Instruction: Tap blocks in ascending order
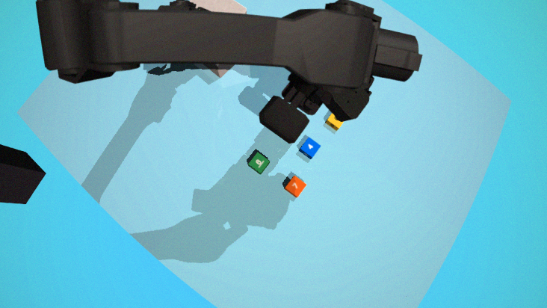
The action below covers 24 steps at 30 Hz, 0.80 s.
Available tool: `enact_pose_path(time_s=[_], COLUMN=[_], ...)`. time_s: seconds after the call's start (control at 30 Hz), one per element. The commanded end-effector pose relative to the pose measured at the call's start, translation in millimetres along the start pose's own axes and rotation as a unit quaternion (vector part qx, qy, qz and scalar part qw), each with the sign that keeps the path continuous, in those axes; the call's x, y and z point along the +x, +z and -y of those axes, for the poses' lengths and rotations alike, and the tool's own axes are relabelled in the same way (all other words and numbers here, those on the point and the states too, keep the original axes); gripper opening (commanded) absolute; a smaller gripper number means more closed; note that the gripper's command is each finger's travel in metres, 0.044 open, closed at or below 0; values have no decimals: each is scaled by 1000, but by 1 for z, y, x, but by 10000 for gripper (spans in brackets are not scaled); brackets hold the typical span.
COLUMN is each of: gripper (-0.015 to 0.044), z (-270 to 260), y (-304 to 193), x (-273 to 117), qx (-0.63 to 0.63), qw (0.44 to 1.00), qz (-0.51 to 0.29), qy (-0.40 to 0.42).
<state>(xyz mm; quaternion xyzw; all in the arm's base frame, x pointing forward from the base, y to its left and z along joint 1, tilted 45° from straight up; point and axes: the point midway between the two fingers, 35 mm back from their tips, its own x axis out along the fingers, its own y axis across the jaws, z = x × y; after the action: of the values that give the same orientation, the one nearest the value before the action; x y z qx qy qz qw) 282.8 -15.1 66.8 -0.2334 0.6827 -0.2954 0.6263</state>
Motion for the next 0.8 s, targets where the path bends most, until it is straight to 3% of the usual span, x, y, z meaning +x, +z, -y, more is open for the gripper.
enact_pose_path(time_s=[0.0, 0.23, 0.43, 0.77], gripper=[20, 20, 20, 20], z=[14, 20, 22, 22], y=[38, 52, 52, 52], x=[2, 6, 82, 91], qx=[4, 7, 7, 7], qw=[1000, 1000, 1000, 1000], qz=[2, 2, 2, 2], qy=[-5, -7, -8, -9])
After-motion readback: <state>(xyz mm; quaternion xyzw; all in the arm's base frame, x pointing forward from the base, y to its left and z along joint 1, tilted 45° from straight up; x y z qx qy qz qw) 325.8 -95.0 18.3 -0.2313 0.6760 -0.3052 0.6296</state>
